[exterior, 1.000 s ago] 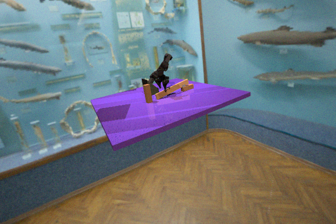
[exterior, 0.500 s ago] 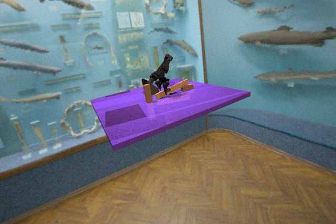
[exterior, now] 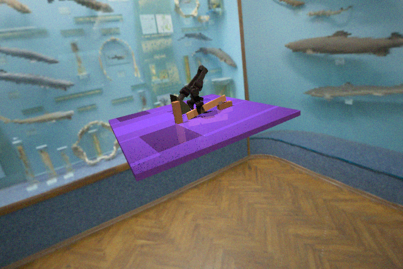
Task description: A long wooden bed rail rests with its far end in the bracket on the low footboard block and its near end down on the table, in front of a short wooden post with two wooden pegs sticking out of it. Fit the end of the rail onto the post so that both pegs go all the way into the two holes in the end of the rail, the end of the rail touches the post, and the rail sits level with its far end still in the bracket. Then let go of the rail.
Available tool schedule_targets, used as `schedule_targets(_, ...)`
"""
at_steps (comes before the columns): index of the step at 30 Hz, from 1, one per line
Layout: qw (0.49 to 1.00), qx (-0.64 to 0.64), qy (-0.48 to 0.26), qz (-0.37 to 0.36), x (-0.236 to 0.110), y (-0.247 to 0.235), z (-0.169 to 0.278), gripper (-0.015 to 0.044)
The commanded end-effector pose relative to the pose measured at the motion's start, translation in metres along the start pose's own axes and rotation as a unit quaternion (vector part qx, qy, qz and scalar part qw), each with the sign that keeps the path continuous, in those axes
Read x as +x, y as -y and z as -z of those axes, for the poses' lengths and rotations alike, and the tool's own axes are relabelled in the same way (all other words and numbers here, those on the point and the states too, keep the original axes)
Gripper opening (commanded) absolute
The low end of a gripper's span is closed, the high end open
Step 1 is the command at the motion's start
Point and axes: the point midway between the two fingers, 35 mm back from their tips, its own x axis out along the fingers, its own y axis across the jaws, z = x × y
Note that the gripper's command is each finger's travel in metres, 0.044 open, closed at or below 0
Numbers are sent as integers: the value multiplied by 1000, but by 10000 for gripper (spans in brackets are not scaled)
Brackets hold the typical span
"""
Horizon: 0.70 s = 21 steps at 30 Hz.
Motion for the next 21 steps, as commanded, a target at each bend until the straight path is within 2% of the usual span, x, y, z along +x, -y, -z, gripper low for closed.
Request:
schedule_targets(1,1000,6,5,-3,9,-2,0,440)
schedule_targets(10,1000,6,6,-3,21,-4,-1,440)
schedule_targets(21,1000,6,6,-3,21,-4,-1,151)
